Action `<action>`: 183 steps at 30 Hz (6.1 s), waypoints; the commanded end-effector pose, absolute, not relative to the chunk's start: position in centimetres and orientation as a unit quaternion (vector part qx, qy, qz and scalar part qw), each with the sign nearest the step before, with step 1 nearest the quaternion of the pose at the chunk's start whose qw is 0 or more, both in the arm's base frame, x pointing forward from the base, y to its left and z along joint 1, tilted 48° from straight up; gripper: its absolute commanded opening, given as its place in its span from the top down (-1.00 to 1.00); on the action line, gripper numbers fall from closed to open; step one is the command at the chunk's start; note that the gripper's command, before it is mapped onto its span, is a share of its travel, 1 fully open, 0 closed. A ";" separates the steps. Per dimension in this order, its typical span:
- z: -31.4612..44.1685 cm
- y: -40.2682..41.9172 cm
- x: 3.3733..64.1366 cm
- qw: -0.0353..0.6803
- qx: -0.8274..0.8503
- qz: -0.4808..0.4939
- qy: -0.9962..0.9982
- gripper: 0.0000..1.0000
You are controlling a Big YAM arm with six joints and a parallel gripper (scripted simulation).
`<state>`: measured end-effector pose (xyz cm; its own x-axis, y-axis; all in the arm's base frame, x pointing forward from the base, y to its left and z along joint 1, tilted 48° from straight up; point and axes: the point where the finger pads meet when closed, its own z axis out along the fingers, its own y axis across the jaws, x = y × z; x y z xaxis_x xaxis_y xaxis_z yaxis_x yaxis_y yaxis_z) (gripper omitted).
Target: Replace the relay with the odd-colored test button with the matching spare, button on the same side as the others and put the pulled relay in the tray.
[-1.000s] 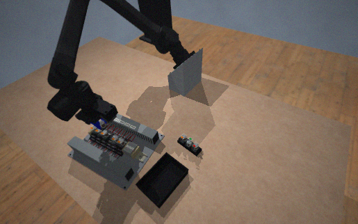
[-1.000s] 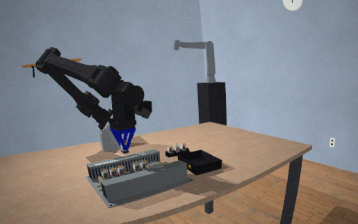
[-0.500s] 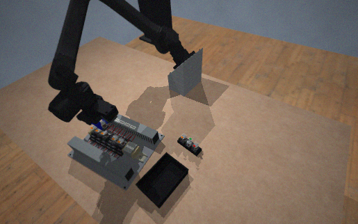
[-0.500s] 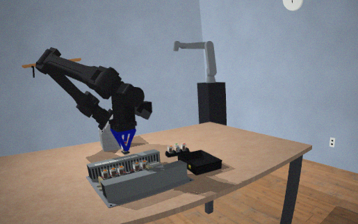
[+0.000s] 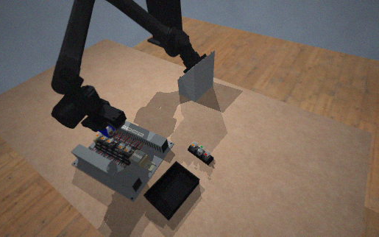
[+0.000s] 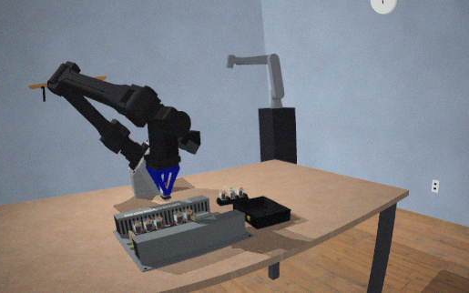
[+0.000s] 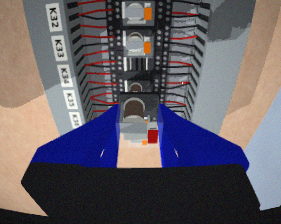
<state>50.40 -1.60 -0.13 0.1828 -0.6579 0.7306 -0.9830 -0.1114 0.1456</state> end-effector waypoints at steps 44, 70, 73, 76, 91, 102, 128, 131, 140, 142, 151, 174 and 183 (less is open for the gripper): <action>-12.0 11.5 50.8 0.301 0.704 0.265 -0.587 1.00; -19.9 18.6 50.0 0.300 0.703 0.264 -0.588 1.00; -20.3 19.1 50.0 0.300 0.704 0.265 -0.587 1.00; -20.4 18.9 50.1 0.300 0.702 0.264 -0.589 1.00; -20.8 18.0 50.6 0.304 0.696 0.260 -0.596 1.00; -20.7 18.0 50.6 0.304 0.697 0.260 -0.596 1.00; -20.7 18.0 50.7 0.304 0.697 0.259 -0.596 1.00; -20.7 18.1 50.8 0.304 0.697 0.259 -0.596 1.00; -20.6 18.1 50.9 0.304 0.697 0.259 -0.596 1.00; -20.6 18.1 50.9 0.304 0.697 0.259 -0.596 1.00; -20.6 18.2 50.9 0.304 0.697 0.259 -0.596 1.00; -20.6 18.1 50.9 0.304 0.697 0.259 -0.596 1.00; -20.8 17.8 51.0 0.305 0.696 0.258 -0.596 1.00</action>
